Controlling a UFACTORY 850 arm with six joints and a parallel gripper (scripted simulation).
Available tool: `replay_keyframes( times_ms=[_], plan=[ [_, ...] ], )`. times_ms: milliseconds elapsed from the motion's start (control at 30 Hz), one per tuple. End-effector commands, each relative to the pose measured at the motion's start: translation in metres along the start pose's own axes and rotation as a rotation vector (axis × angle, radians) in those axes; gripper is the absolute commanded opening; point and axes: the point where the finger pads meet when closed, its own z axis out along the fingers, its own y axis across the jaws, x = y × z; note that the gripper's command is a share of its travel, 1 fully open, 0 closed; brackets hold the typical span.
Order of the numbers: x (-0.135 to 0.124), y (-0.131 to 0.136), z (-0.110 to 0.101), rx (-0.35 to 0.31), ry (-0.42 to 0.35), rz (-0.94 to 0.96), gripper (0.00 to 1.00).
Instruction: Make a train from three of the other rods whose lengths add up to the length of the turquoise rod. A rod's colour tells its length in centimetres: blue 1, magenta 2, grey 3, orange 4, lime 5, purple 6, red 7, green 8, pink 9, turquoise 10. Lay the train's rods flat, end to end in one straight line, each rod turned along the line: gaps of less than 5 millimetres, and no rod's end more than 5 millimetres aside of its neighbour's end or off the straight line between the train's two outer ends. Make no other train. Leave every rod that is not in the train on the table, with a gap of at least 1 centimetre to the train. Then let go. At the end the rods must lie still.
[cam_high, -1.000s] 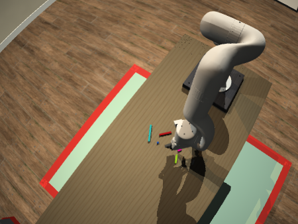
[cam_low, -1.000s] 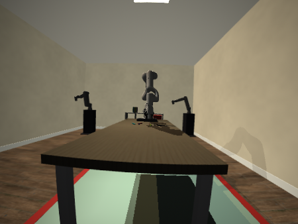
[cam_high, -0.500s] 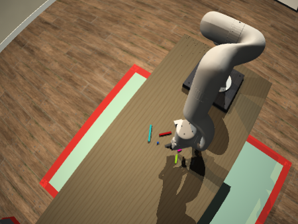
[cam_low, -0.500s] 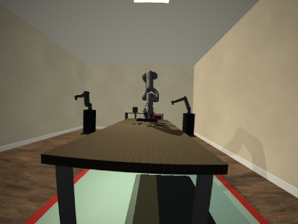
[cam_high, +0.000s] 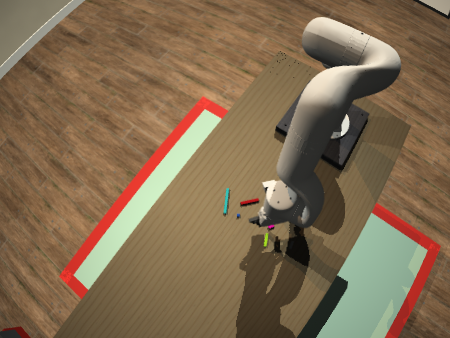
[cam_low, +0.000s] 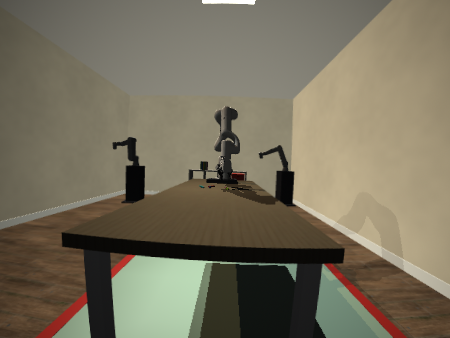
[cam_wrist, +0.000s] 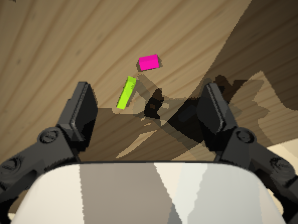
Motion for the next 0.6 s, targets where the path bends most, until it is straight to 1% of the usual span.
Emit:
replay_keyframes(
  times_ms=[0, 367, 500, 567],
  plan=[
    [-0.0007, -0.0006, -0.0008, 0.001, -0.001, 0.0, 1.0],
    [-0.0007, -0.0006, -0.0008, 0.001, -0.001, 0.001, 1.0],
    [-0.0021, 0.0006, -0.0008, 0.001, -0.001, 0.019, 1.0],
    [-0.0063, 0.0041, -0.0008, 0.001, -0.001, 0.073, 1.0]
  ],
)
